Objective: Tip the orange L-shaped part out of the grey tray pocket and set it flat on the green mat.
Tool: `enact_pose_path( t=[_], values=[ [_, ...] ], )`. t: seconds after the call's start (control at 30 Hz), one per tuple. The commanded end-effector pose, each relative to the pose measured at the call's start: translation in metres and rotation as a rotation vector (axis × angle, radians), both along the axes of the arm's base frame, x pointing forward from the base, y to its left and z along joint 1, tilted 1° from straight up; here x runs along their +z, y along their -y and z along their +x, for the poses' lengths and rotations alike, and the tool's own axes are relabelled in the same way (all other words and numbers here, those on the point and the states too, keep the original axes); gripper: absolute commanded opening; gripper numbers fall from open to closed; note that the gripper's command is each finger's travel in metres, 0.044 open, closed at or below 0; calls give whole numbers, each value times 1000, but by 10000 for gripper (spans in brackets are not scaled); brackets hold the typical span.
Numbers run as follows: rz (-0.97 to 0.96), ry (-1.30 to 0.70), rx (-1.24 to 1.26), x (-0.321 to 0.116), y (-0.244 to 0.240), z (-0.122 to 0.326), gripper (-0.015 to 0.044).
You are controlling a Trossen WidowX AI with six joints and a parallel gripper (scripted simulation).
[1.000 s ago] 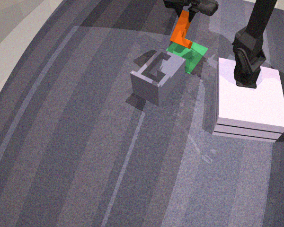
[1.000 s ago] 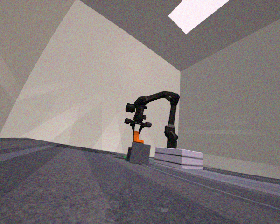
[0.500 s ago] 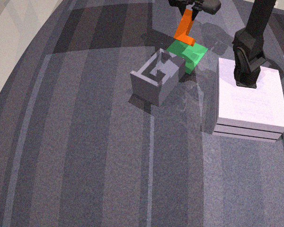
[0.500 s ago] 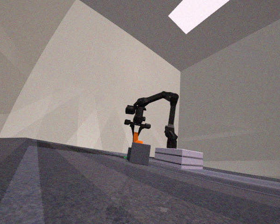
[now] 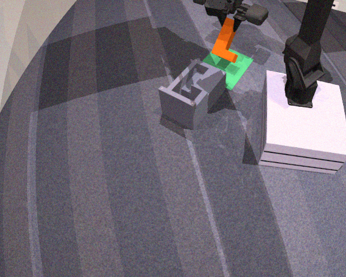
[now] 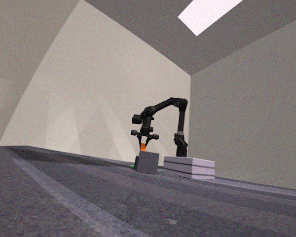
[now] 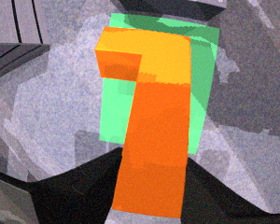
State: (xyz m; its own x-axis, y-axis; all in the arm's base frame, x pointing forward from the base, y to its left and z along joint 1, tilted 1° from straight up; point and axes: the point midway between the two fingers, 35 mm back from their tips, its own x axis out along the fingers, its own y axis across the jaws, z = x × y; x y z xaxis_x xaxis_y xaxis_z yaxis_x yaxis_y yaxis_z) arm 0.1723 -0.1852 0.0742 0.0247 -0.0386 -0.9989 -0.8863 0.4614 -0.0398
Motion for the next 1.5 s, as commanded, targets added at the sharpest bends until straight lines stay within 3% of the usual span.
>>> enact_pose_path(
  t=[0.0,0.9,1.43,1.47],
  values=[
    [4,-1,5,-8,0,0,0],
    [4,-1,5,-51,1,0,0],
    [4,-3,0,-52,1,0,0],
    [4,-3,0,-52,1,0,26]
  ],
)
